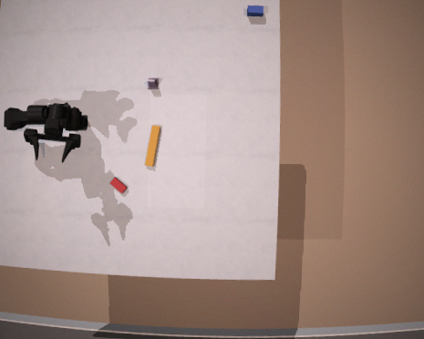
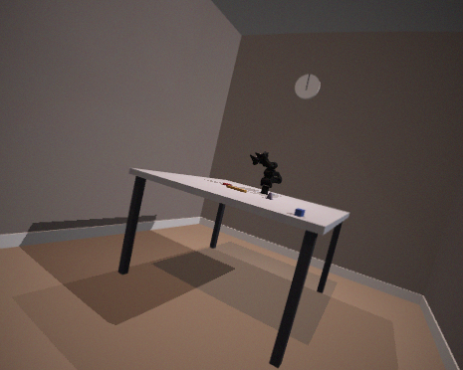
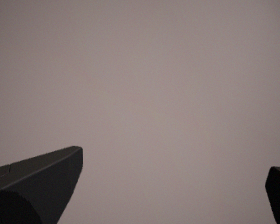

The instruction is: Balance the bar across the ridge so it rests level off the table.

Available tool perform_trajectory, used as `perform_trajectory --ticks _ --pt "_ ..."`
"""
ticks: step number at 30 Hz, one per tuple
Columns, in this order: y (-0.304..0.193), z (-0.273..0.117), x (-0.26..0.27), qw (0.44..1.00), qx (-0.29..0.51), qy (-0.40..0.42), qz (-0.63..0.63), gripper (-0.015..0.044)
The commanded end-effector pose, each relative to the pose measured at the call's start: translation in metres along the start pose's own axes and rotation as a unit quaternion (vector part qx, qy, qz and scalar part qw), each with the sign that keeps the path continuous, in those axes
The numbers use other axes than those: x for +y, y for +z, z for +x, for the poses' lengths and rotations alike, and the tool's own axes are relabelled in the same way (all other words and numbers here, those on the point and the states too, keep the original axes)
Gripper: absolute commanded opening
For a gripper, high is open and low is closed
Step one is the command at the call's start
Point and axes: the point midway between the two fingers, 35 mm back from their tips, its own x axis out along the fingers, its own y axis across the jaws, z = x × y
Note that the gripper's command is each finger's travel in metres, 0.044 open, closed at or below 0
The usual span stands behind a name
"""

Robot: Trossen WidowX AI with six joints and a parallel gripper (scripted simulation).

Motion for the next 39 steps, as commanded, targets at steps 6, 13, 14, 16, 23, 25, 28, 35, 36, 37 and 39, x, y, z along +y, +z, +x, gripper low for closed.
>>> perform_trajectory --ticks 6,13,14,16,23,25,28,35,36,37,39 --pt "0.015 0.004 0.005 0.999 -0.018 0.004 -0.032 0.0315" --pt "0.046 0.011 0.023 0.992 -0.054 0.022 -0.108 0.0315" --pt "0.05 0.012 0.026 0.991 -0.059 0.025 -0.119 0.0315" --pt "0.058 0.014 0.033 0.987 -0.068 0.033 -0.141 0.0315" --pt "0.082 0.021 0.059 0.969 -0.1 0.064 -0.219 0.0315" --pt "0.089 0.023 0.067 0.962 -0.109 0.074 -0.241 0.0315" --pt "0.098 0.025 0.08 0.95 -0.122 0.09 -0.273 0.0315" --pt "0.114 0.029 0.112 0.917 -0.151 0.132 -0.345 0.0315" --pt "0.116 0.03 0.117 0.912 -0.154 0.138 -0.355 0.0315" --pt "0.117 0.03 0.122 0.906 -0.158 0.145 -0.365 0.0315" --pt "0.12 0.031 0.132 0.895 -0.165 0.158 -0.383 0.0315"
